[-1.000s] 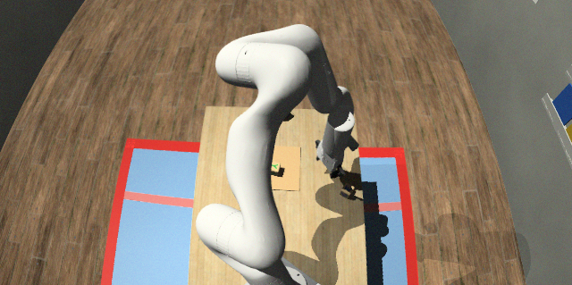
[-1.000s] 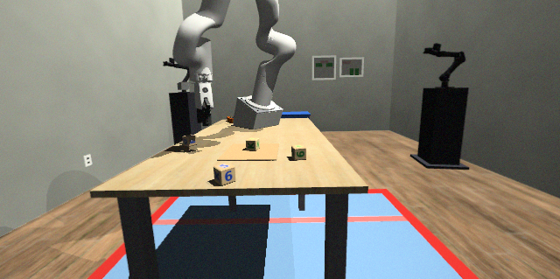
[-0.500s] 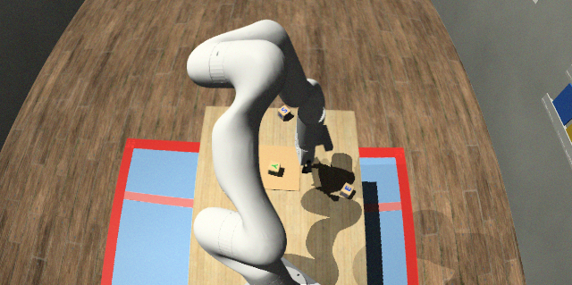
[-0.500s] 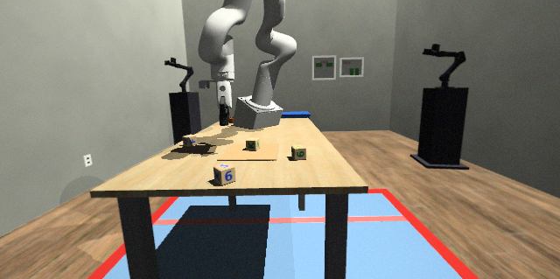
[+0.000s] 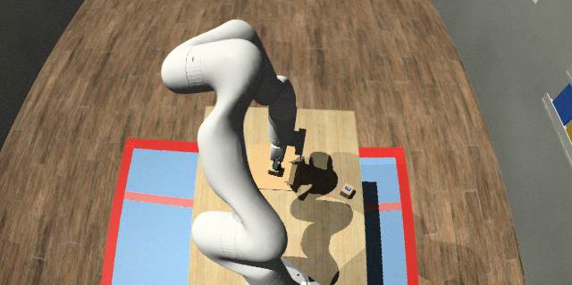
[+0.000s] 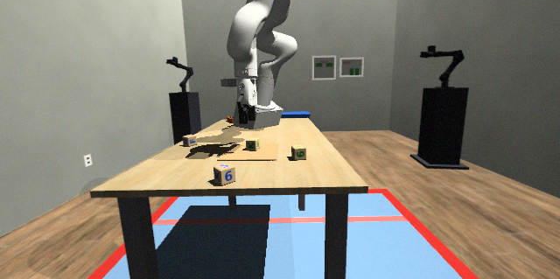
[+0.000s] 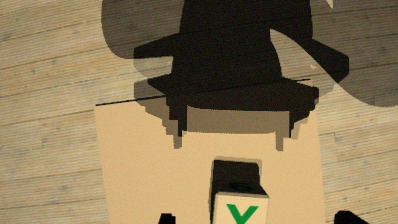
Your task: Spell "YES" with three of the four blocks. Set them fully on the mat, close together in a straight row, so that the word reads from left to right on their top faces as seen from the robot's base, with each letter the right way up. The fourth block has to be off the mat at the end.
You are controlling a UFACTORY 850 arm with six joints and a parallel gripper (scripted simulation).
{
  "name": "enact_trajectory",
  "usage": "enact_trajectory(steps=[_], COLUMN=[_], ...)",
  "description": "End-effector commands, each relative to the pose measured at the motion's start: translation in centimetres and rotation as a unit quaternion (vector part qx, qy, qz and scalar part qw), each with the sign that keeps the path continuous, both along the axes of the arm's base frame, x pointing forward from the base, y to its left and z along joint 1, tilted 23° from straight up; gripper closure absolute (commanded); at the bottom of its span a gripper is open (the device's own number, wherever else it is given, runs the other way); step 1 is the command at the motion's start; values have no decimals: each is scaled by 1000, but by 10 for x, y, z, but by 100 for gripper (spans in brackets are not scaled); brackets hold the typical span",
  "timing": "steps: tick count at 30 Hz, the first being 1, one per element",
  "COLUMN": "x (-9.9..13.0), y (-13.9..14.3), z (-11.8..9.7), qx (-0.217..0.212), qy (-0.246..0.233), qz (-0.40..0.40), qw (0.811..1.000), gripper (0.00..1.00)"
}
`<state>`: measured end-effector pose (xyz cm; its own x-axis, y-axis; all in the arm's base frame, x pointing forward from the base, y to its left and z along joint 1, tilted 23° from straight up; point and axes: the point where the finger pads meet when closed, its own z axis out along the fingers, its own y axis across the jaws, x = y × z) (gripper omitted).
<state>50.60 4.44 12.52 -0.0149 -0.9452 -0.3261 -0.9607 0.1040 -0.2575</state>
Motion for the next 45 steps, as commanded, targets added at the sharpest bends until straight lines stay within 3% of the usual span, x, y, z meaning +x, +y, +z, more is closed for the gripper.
enact_trajectory(steps=[1, 5, 6, 45], x=[-2, -2, -2, -2], y=[11, 14, 14, 14], z=[5, 6, 6, 6], qx=[5, 7, 7, 7], qy=[24, 26, 26, 26], qz=[-23, -29, -29, -29], qw=[999, 999, 999, 999], gripper=[0, 0, 16, 16])
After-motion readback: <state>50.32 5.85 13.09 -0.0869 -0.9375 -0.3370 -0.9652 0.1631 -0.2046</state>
